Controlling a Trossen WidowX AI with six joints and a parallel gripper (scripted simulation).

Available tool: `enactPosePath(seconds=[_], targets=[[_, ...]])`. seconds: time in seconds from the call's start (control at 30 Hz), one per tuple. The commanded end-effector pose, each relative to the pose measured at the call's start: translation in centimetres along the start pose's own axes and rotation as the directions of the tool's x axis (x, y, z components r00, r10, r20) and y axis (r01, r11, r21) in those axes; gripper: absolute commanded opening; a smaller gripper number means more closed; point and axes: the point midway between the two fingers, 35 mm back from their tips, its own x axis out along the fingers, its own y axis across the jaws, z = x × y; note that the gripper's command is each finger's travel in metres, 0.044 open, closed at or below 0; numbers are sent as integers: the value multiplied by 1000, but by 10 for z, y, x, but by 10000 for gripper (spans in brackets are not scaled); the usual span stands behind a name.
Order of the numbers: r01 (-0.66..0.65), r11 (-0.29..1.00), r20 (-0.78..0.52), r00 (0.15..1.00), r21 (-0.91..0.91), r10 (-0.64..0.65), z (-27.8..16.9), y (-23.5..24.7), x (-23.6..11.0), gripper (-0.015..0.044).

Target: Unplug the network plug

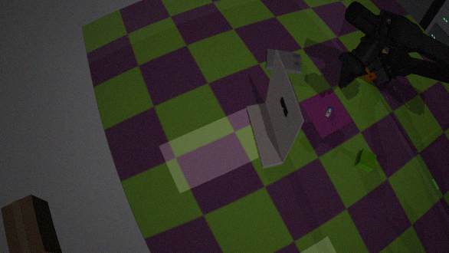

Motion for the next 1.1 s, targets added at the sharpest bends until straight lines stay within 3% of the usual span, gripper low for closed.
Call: enactPosePath(seconds=[0.0,1.07], targets=[[0,1000,-1,1000,1,0,0,-1,-1,156],[10,1000,-10,1000,24,-9,-2,-51,-71,156]])
